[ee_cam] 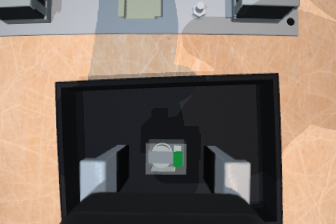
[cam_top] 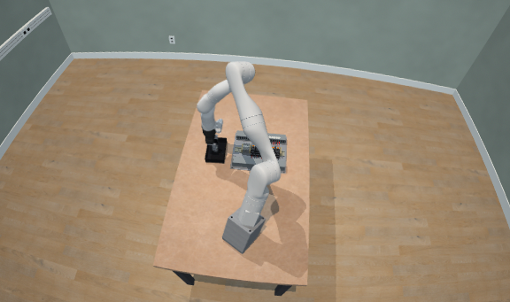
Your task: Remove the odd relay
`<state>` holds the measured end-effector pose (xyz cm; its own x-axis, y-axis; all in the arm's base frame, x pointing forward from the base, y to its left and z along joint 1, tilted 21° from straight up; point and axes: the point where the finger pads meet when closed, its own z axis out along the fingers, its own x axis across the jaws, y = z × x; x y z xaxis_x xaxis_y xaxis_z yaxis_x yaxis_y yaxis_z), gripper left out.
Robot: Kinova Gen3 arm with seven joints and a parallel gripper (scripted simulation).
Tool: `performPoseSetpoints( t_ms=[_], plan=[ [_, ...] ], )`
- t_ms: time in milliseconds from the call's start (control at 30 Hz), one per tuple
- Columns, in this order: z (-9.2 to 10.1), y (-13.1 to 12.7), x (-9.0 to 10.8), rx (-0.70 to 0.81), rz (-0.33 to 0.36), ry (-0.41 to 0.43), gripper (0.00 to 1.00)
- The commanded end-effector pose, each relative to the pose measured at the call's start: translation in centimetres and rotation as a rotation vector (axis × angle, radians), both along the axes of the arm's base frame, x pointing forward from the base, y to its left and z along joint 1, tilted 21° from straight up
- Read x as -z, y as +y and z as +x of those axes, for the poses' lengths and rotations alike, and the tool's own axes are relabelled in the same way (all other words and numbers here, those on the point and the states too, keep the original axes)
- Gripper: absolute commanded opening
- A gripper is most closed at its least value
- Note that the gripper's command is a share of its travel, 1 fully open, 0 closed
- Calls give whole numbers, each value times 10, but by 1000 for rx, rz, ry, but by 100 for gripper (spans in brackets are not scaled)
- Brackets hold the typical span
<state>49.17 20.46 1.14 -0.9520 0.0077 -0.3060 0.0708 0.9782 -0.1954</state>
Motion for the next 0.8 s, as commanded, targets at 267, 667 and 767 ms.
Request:
performPoseSetpoints(
  t_ms=[267,667,767],
  plan=[
    [-3,0,-3,1,0,4,98],
    [-3,0,-4,1,0,4,98],
    [-3,0,-4,1,0,4,98]
  ],
)
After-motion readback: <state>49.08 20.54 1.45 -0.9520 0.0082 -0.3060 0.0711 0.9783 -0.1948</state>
